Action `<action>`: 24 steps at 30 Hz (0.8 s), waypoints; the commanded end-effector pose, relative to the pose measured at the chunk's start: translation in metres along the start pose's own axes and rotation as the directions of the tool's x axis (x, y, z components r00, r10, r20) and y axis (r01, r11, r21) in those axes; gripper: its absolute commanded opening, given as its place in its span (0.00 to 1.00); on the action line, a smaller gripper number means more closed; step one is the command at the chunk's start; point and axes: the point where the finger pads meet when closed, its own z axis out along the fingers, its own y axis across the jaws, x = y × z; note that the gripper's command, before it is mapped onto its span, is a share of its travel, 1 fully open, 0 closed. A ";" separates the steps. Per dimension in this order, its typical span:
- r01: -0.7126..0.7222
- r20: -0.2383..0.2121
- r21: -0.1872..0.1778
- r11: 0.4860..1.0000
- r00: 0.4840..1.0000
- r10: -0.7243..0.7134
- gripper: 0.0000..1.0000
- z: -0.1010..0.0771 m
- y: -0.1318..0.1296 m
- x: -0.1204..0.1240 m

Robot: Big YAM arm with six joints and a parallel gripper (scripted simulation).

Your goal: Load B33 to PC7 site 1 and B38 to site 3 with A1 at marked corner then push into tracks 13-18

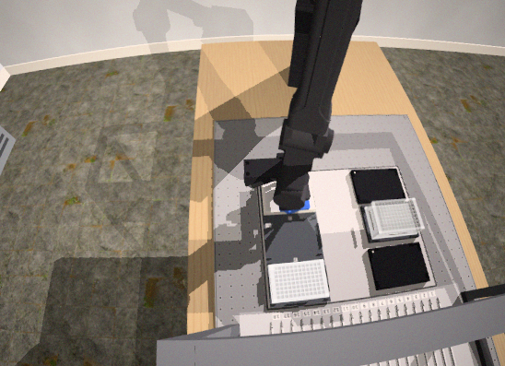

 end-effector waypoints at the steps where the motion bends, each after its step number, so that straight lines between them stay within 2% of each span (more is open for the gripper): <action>1: 0.007 -0.001 -0.011 1.000 1.000 -0.007 0.00 0.007 0.005 0.007; 24: 0.008 -0.001 -0.012 1.000 1.000 -0.008 0.00 0.011 0.005 0.007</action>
